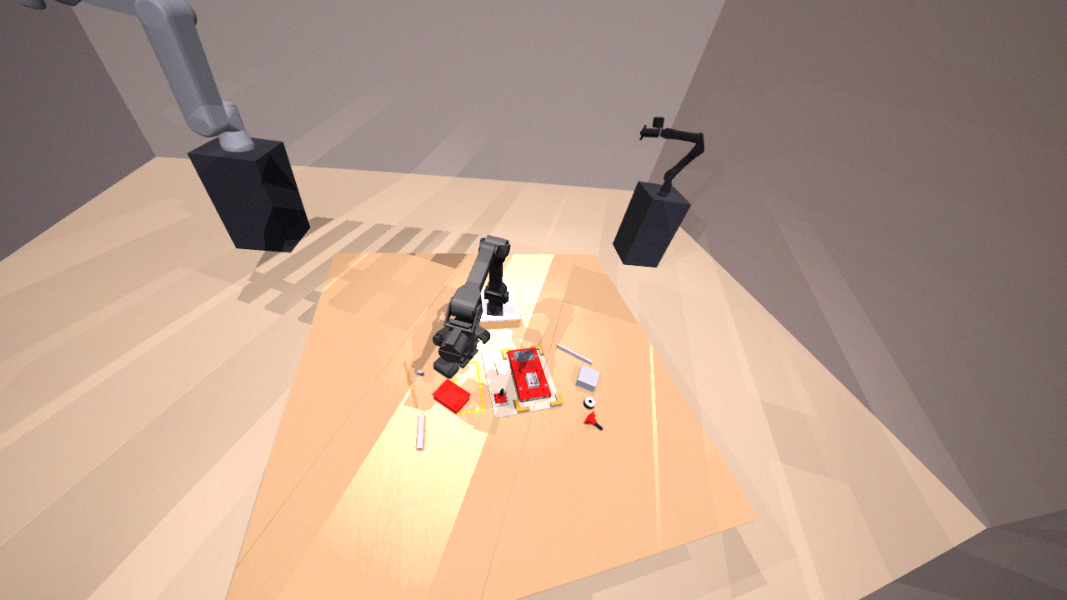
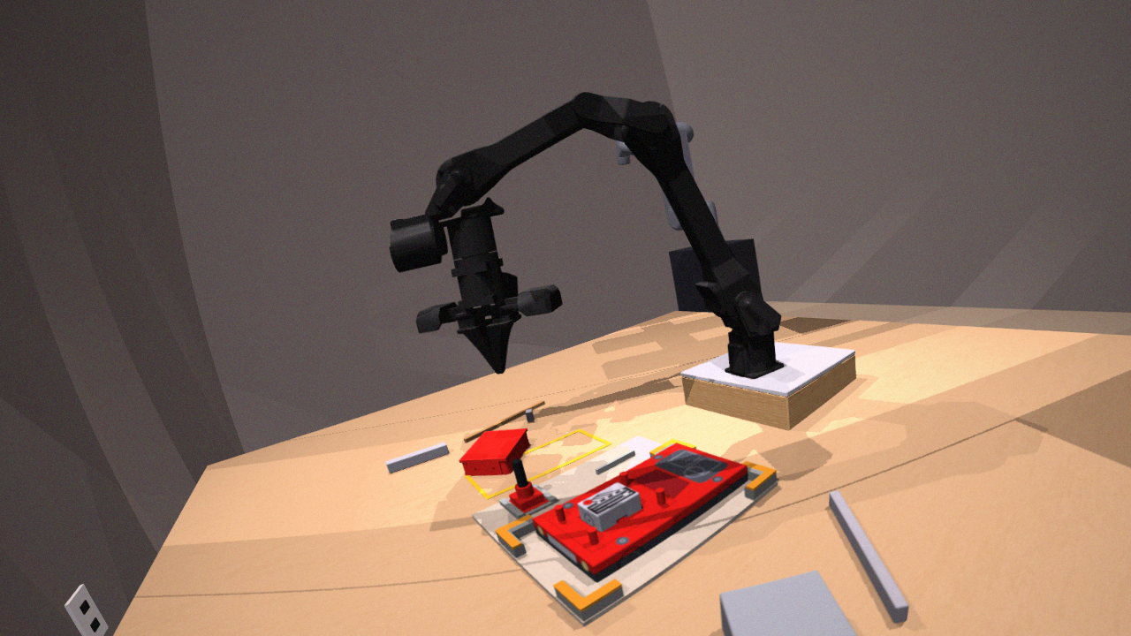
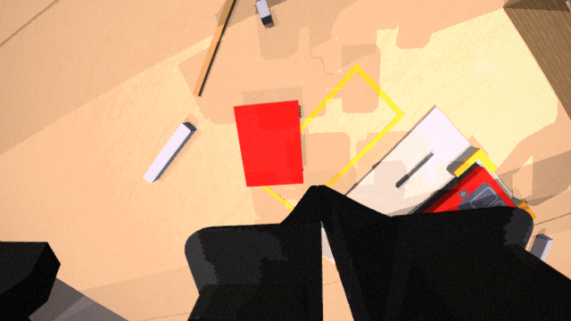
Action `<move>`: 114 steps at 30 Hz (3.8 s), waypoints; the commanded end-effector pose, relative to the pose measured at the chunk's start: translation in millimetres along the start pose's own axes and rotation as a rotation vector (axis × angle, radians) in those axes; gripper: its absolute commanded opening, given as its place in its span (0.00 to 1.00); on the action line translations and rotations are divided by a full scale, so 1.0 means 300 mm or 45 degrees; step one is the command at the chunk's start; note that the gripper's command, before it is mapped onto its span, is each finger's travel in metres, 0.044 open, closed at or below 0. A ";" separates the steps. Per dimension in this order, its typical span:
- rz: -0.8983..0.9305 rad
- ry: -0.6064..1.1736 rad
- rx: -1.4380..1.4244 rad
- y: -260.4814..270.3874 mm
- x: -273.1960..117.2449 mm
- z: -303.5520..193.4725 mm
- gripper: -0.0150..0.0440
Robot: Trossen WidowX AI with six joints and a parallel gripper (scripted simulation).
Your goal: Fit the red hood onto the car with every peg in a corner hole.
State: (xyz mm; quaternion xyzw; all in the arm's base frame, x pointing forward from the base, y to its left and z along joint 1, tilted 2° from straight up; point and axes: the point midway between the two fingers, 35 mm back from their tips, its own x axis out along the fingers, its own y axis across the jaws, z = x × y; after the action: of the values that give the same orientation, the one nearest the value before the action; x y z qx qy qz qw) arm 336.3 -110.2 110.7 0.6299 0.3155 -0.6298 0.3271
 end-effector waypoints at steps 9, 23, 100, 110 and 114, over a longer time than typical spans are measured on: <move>0.003 -0.001 -0.682 0.026 0.024 0.002 0.61; -0.005 -0.002 -2.158 0.076 0.083 0.008 1.00; -0.016 0.012 -4.001 0.137 0.258 0.017 1.00; -0.016 0.012 -4.001 0.136 0.286 0.018 1.00; -0.016 0.012 -4.001 0.135 0.298 0.019 1.00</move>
State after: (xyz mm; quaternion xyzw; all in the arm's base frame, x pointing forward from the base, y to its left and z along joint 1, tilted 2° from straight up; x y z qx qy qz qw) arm 366.8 -139.2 24.9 -0.3236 0.6333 0.3155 0.6283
